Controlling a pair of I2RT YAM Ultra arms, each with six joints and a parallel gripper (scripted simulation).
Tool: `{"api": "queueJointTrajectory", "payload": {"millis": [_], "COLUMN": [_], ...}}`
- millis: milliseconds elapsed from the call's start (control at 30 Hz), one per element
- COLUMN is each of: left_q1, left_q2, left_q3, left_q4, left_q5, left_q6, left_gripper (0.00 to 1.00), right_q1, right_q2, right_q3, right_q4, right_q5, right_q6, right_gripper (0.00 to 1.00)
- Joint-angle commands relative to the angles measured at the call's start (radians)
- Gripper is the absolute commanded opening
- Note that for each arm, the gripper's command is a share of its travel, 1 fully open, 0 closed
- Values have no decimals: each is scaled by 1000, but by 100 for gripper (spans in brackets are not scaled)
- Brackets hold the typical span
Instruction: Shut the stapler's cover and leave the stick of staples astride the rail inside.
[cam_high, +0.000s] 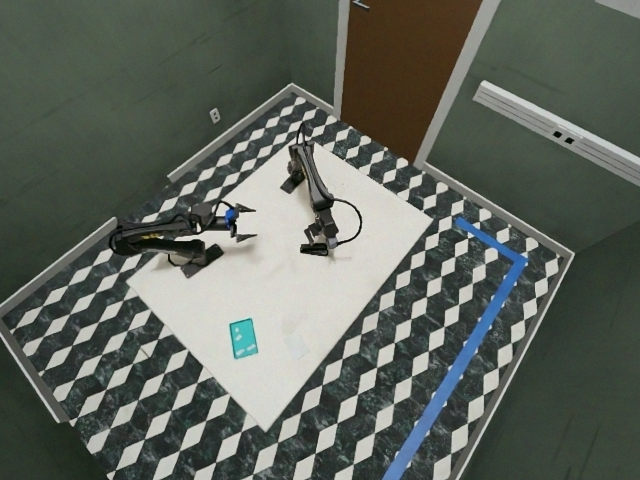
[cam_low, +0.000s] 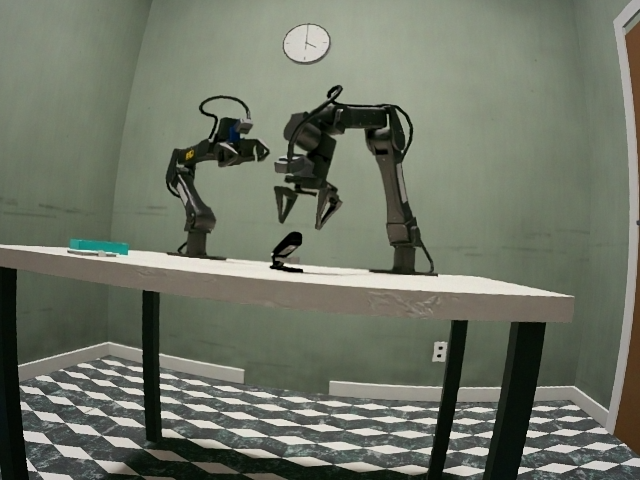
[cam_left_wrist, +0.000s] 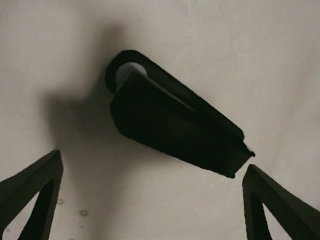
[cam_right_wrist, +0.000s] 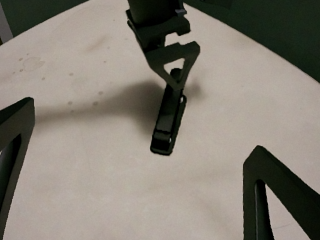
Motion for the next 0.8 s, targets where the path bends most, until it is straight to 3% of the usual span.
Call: {"api": "queueJointTrajectory", "payload": {"millis": [0, 100, 400, 767], "left_q1": [10, 12, 43, 62], "left_q2": [-75, -86, -181, -203], "left_q3": [-56, -74, -236, -274], "left_q4": [105, 122, 259, 271], "left_q5": [22, 27, 100, 121], "left_q6": [190, 228, 576, 610], "left_gripper": [100, 100, 100, 100], "right_q1": [-20, -23, -28, -28], "right_q2": [16, 19, 24, 24], "right_q3": [-20, -23, -30, -30], "right_q4": [67, 71, 58, 58], "right_q5": [-20, -21, -18, -18], "right_q6": [-6, -6, -5, -5], "right_gripper": [100, 100, 100, 100]}}
